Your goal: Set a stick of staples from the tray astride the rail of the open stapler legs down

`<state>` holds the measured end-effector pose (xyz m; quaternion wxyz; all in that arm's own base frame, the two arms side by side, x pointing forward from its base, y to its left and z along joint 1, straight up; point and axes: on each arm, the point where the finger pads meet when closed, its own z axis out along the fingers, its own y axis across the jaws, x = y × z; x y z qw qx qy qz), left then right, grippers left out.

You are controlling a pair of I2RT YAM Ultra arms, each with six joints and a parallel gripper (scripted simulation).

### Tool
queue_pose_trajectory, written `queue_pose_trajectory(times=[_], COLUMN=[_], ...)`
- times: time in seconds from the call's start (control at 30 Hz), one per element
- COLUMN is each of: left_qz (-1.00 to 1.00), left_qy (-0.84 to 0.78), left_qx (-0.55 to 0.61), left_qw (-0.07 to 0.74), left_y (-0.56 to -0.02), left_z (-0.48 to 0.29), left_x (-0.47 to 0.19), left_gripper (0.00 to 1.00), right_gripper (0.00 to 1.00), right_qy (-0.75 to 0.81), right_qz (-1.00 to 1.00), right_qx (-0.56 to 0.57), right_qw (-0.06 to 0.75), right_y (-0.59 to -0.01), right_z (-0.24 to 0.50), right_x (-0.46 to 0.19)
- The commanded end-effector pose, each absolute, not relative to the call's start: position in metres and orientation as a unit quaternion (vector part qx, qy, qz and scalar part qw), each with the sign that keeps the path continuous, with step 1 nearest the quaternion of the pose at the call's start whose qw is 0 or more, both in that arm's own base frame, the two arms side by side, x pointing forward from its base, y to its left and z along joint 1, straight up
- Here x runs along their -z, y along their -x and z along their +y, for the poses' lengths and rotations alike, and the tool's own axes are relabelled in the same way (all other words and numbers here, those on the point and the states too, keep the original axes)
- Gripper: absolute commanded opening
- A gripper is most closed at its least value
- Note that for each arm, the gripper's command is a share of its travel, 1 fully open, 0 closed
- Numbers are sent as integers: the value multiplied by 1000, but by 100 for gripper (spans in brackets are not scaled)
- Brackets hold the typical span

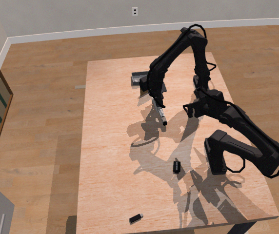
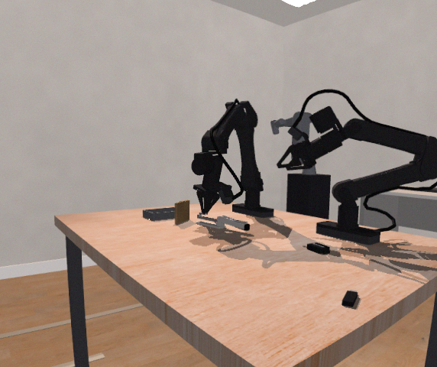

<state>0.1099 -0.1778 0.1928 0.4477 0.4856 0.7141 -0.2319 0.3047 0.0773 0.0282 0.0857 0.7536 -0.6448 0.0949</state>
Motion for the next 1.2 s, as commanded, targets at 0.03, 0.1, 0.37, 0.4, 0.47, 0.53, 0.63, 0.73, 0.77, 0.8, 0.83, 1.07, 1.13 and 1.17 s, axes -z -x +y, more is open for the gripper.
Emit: queue_pose_trajectory(times=[0.03,0.1,0.37,0.4,0.47,0.53,0.63,0.73,0.77,0.8,0.83,1.07,1.13,1.17], left_qz=[709,709,709,709,709,709,709,709,709,709,709,709,709,709], left_qy=[-482,-482,-482,-482,-482,-482,-482,-482,-482,-482,-482,-482,-482,-482], left_qx=[235,235,235,235,235,235,235,235,235,235,235,235,235,235], left_qw=[458,458,458,458,458,458,458,458,458,458,458,458,458,458], left_y=[-110,-110,-110,-110,-110,-110,-110,-110,-110,-110,-110,-110,-110,-110], left_z=[-177,-177,-177,-177,-177,-177,-177,-177,-177,-177,-177,-177,-177,-177], left_x=[-199,-199,-199,-199,-199,-199,-199,-199,-199,-199,-199,-199,-199,-199], left_gripper=[100,100,100,100,100,100,100,100,100,100,100,100,100,100], right_gripper=[4,4,4,4,4,4,4,4,4,4,4,4,4,4], right_qy=[-754,-754,-749,-749,-749,-748,-748,-749,-749,-748,-748,-747,-747,-747], right_qz=[-646,-646,-652,-651,-651,-652,-652,-652,-652,-653,-653,-655,-655,-655], right_qx=[-84,-84,-90,-99,-101,-101,-100,-95,-94,-97,-97,-94,-94,-94], right_qw=[87,87,74,71,72,72,73,73,74,68,67,72,72,72], right_y=[-307,-307,-309,-310,-307,-306,-305,-303,-303,-308,-308,-304,-304,-305], right_z=[77,77,78,79,78,78,77,78,78,80,80,77,77,77], right_x=[-30,-30,-31,-32,-31,-31,-31,-30,-27,-29,-29,-22,-22,-22])
